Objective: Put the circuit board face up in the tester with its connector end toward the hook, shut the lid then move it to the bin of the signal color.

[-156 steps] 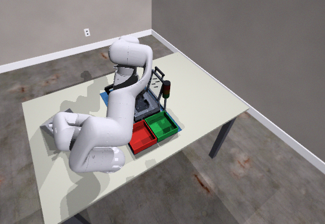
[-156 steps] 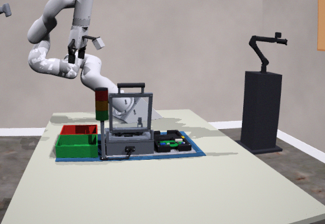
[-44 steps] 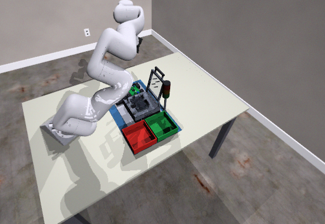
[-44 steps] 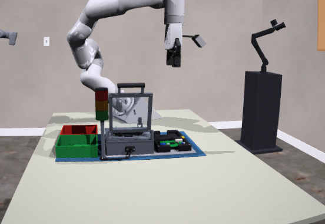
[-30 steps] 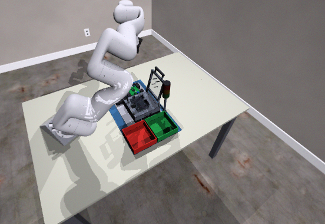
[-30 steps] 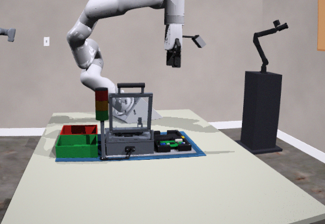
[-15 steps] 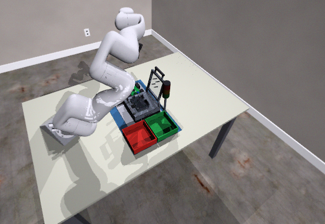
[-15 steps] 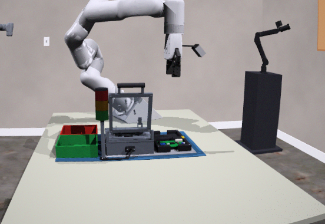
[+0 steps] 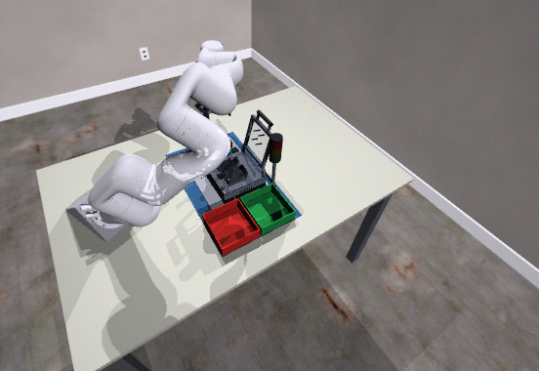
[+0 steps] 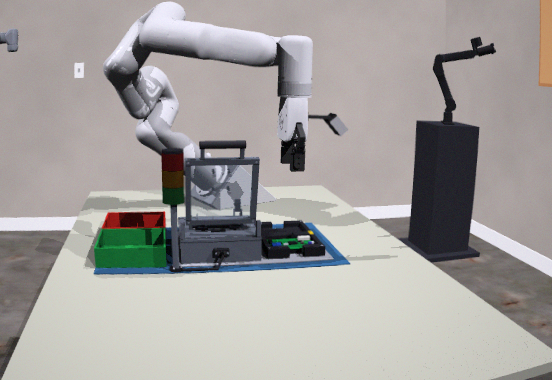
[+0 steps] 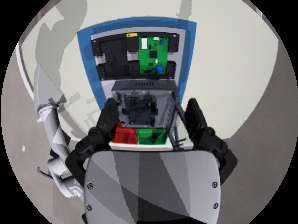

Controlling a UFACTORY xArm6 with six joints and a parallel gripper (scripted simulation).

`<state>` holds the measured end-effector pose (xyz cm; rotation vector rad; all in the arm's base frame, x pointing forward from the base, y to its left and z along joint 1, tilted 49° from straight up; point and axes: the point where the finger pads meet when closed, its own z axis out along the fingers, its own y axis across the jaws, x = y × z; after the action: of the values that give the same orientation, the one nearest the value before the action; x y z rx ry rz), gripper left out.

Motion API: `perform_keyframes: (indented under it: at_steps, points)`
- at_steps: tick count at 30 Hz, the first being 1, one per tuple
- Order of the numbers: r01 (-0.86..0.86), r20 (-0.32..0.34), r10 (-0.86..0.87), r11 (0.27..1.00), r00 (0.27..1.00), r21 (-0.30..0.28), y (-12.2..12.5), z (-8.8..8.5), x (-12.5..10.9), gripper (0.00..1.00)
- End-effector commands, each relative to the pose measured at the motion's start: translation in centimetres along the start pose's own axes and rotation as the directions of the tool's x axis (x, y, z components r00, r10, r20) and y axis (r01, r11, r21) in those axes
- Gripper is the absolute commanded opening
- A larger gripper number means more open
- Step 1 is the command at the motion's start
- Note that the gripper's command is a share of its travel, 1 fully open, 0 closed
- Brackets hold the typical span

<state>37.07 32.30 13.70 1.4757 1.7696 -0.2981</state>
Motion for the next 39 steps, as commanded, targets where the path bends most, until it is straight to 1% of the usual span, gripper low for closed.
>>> perform_keyframes:
  at_steps: [1,12,14,18,23,39]
  points:
    - [-0.003,-0.007,0.003,1.000,1.000,-0.009,0.4,4.0,0.2,1.00]
    - [-0.003,-0.007,0.003,1.000,1.000,-0.009,0.4,10.7,0.2,1.00]
    - [-0.003,-0.007,0.003,1.000,1.000,-0.009,0.4,10.7,0.2,1.00]
    - [-0.003,-0.007,0.003,1.000,1.000,-0.009,0.4,12.1,0.2,1.00]
    - [-0.003,-0.007,0.003,1.000,1.000,-0.009,0.4,12.7,0.2,1.00]
    - [-0.003,-0.007,0.003,1.000,1.000,-0.009,0.4,12.7,0.2,1.00]
